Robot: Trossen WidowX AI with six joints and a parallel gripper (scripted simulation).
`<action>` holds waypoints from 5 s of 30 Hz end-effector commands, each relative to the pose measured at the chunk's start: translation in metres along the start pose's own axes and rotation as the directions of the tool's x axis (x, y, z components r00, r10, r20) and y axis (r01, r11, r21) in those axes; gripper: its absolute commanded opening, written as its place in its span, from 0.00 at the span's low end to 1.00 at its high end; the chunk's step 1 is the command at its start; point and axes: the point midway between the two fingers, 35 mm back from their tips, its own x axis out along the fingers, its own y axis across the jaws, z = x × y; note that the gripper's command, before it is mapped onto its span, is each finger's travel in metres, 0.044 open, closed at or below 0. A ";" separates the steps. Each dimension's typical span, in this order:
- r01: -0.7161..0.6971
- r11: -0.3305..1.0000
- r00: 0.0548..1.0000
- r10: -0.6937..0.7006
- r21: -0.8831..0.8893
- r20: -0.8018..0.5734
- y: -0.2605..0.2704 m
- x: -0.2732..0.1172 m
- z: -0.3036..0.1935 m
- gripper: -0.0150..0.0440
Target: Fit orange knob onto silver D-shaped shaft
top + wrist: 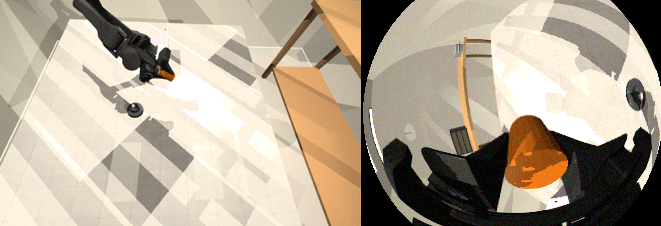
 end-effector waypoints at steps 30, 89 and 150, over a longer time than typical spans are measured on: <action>0.021 1.000 1.000 -0.021 -0.009 0.000 -0.003 0.003 -0.002 0.25; 0.782 0.623 0.623 -0.782 0.004 0.015 -0.117 0.135 0.010 0.25; 0.788 0.615 0.615 -0.788 0.010 0.014 -0.088 0.115 0.015 1.00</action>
